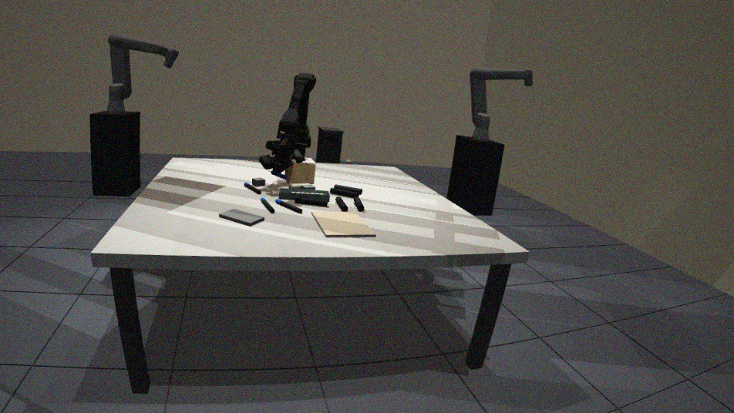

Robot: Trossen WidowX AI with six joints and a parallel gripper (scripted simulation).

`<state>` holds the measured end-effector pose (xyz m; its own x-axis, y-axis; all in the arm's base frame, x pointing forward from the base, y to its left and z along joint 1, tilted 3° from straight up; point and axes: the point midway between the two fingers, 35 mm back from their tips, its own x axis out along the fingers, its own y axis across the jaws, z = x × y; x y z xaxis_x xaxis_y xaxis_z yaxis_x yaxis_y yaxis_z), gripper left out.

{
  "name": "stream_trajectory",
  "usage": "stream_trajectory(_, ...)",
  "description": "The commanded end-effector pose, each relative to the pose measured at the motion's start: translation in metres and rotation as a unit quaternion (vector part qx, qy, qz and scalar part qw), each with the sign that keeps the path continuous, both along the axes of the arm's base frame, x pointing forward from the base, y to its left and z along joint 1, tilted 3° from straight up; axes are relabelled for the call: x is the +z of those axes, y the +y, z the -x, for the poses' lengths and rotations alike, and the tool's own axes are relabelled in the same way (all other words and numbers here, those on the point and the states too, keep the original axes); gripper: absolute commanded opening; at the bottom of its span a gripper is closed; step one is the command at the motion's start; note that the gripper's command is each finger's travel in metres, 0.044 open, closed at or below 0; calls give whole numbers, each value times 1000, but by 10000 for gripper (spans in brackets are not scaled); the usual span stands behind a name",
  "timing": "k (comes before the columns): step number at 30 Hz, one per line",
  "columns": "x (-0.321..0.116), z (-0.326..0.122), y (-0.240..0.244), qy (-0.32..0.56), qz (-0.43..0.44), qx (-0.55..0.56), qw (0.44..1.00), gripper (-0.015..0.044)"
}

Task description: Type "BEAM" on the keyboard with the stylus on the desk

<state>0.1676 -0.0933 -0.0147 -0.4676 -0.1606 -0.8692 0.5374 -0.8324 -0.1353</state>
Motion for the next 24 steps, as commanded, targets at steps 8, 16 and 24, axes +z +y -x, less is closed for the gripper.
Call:
stream_trajectory(8,7,-21,9,62,-66,221,971,0)
stream_trajectory(16,13,-37,18,115,-115,377,912,0)
stream_trajectory(24,19,-55,33,170,-160,518,823,0)
